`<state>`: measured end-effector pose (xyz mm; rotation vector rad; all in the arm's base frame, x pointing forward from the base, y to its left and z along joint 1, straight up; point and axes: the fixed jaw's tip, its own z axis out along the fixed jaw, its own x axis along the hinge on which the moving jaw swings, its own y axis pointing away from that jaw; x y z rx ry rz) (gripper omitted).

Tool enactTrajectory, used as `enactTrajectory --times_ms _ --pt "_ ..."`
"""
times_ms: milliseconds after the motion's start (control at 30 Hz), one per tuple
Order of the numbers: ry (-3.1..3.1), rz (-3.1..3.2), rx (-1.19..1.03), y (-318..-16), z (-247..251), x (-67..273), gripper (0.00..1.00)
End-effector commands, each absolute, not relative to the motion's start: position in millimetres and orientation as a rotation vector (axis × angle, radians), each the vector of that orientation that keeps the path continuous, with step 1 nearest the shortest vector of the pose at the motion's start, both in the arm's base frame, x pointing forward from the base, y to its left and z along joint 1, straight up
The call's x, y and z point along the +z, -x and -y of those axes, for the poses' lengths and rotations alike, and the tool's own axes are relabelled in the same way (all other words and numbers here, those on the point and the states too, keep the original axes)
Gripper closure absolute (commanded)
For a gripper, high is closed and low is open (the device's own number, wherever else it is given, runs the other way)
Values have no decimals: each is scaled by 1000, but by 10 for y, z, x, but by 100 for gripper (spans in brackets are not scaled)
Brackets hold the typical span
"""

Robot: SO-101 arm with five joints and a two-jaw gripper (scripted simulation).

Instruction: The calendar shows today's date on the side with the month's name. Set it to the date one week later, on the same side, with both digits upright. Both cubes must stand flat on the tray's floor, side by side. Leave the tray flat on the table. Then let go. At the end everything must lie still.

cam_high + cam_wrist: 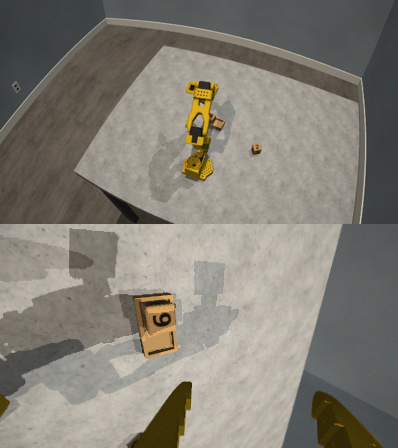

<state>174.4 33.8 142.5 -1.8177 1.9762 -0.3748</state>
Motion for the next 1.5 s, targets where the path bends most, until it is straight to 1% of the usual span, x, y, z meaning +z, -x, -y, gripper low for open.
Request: enactTrajectory --times_ms 0,300,567,633,800,933,1467 --pt "1797 -1942 -386 -1750 -376 1473 65" --pt "1824 -1972 -359 -1761 -378 1409 65" --pt "1954 -2112 -224 -1773 -381 1097 65" --pt "1954 -2112 -224 -1773 -381 1097 65" --pt "2042 -2208 -120 -1745 -375 880 65" --pt "2088 -2257 -62 -1717 -370 768 65" --pt "2105 -2275 -39 -1705 -367 726 65"
